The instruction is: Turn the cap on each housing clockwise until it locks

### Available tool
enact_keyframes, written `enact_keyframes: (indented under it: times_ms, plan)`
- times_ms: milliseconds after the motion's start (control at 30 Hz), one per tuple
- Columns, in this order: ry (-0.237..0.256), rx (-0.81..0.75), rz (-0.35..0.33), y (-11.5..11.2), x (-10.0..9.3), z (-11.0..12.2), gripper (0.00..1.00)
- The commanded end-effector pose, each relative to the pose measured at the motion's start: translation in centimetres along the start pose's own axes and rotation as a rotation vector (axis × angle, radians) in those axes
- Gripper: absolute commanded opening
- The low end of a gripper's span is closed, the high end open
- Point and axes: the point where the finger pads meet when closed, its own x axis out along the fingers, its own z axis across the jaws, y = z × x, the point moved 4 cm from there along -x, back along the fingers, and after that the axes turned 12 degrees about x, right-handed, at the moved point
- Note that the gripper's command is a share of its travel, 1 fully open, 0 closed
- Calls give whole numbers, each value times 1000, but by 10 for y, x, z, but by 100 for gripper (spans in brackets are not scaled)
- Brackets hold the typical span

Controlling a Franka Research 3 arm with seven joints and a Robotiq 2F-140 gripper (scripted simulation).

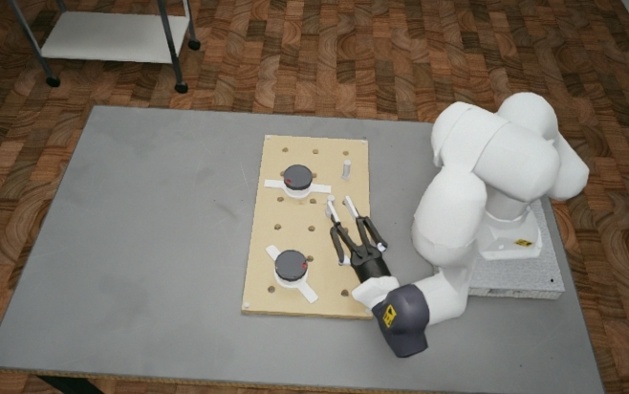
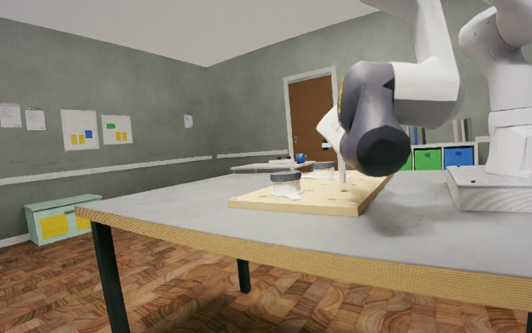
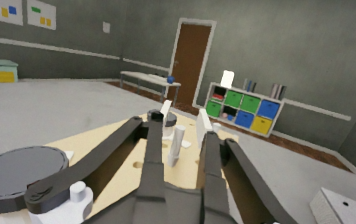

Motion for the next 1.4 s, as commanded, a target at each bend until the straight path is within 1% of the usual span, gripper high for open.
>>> enact_keyframes:
  times_ms: [0, 400, 867, 933, 1000, 1133, 1267, 1333, 1367]
  plan:
    - [-3, -16, 3, 5, 0, 0, 36]
    - [-3, -16, 3, 10, 1, -1, 36]
    - [-5, -16, -4, 11, 1, -2, 36]
    - [-14, -17, -24, 12, 1, -2, 36]
    - [-27, -17, -59, 12, 2, -2, 36]
    - [-56, -16, -158, 16, 3, -3, 36]
    - [-71, -15, -251, 20, 3, -4, 36]
    - [-71, -15, -251, 20, 3, -4, 36]
    - [-72, -15, -268, 21, 3, -4, 36]
